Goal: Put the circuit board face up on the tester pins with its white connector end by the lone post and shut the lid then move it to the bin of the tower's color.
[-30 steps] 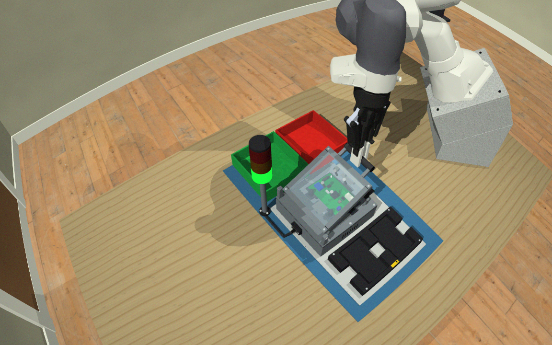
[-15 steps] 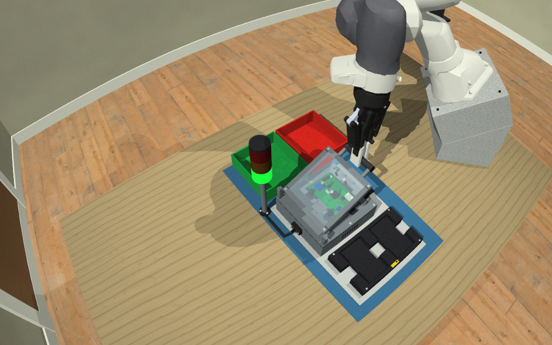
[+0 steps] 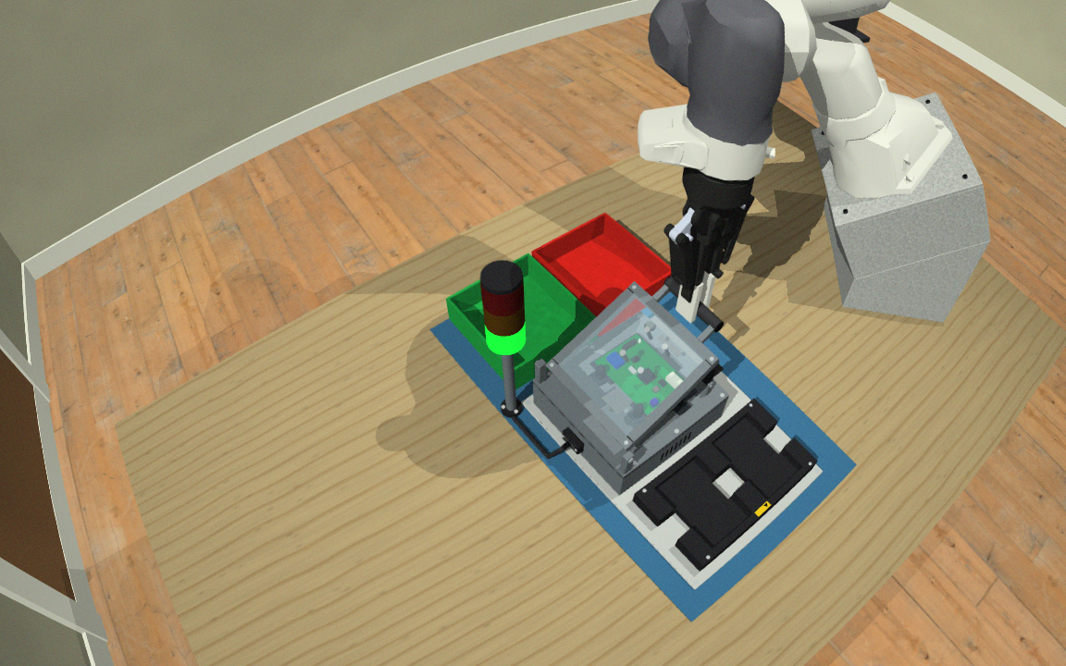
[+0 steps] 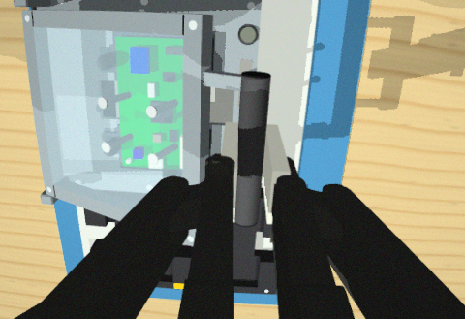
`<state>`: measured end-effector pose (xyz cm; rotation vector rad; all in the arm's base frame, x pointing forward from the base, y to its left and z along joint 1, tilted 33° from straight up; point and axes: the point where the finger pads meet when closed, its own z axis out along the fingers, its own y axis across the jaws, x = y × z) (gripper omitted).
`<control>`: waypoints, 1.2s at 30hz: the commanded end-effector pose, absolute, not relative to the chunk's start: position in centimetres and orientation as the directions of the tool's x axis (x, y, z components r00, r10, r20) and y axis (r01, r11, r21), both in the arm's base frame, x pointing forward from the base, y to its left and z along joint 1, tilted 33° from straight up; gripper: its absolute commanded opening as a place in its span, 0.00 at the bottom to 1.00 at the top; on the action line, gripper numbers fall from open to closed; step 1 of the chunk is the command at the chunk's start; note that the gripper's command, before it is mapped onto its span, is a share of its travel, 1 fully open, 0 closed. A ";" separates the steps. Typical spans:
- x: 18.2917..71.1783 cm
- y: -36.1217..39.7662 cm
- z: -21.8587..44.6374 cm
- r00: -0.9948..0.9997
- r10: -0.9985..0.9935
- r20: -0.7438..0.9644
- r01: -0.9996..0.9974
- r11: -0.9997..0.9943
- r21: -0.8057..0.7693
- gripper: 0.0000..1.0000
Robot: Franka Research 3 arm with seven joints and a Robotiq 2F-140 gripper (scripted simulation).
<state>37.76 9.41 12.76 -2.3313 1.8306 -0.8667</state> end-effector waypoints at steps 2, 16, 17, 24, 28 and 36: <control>37.7 9.5 12.7 0.139 -0.911 0.389 -0.880 -0.294 -0.374 0.00; 37.6 10.0 14.0 0.139 -0.911 0.389 -0.880 -0.294 -0.374 0.00; 37.7 10.2 14.3 0.138 -0.911 0.390 -0.879 -0.294 -0.374 0.00; 37.8 11.3 16.9 0.139 -0.911 0.389 -0.880 -0.294 -0.374 0.00; 37.9 11.6 17.5 0.139 -0.911 0.389 -0.880 -0.294 -0.374 0.00; 38.2 12.1 18.7 0.139 -0.911 0.389 -0.880 -0.294 -0.374 0.00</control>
